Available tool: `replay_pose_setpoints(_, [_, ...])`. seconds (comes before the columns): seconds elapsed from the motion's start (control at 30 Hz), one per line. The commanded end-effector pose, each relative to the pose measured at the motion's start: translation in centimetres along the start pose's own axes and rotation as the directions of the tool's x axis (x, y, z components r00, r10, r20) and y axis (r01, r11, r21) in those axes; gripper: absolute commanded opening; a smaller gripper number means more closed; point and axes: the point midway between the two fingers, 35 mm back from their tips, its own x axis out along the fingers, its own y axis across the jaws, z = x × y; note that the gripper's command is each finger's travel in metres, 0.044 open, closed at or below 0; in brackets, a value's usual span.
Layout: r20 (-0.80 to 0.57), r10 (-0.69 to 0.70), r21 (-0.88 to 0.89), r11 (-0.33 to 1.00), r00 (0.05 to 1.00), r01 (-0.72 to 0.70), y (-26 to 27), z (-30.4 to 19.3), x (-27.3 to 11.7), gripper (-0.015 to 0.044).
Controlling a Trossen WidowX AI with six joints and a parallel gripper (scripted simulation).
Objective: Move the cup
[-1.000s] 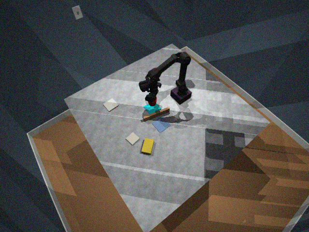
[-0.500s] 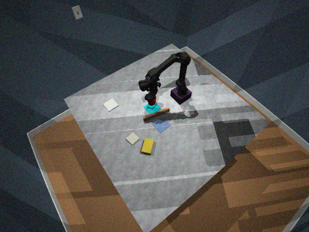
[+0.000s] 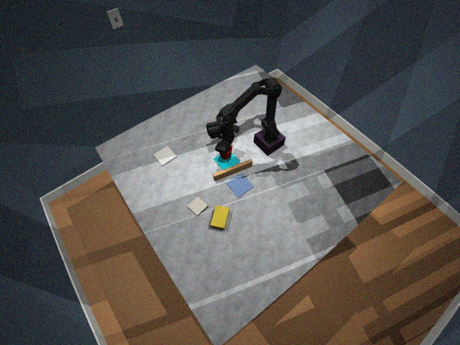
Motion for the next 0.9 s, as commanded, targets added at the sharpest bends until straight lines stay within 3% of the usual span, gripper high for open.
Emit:
replay_pose_setpoints(0.0, [-0.010,-0.013,-0.007,1.000,1.000,0.013,-0.3,-0.2,0.9,0.0000])
replay_pose_setpoints(0.87, [-0.010,-0.013,-0.007,1.000,1.000,0.013,-0.7,-0.4,4.8,0.0000])
